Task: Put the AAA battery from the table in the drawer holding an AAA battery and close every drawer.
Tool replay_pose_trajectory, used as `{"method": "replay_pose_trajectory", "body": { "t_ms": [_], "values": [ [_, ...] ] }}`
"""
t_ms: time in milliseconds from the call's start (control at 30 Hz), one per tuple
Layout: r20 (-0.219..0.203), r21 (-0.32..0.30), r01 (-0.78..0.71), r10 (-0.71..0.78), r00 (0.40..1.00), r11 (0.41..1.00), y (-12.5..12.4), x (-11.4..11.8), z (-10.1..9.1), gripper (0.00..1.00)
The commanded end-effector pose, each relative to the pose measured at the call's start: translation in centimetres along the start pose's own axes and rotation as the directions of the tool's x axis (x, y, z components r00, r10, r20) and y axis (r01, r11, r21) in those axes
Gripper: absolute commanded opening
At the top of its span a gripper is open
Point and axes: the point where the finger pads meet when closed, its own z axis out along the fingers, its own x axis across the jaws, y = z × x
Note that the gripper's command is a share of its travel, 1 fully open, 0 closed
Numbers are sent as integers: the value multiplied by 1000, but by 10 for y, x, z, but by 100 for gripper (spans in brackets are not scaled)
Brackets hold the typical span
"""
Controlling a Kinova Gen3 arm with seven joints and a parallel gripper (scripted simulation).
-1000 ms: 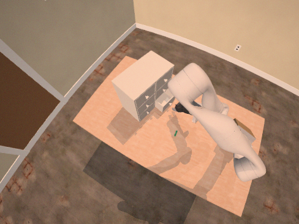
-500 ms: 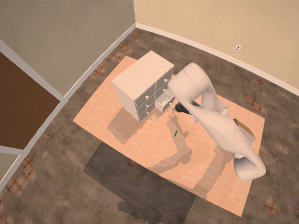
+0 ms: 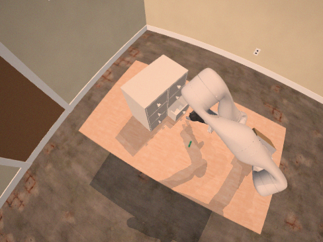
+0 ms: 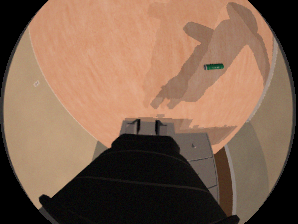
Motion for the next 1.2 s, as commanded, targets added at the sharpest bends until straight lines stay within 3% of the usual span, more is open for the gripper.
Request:
{"method": "replay_pose_trajectory", "body": {
  "t_ms": [0, 1167],
  "values": [
    [0, -2, 0, 0, 1000, 1000, 1, 0, 0, 67],
    [0, -2, 0, 0, 1000, 1000, 14, 0, 13, 67]
  ]
}}
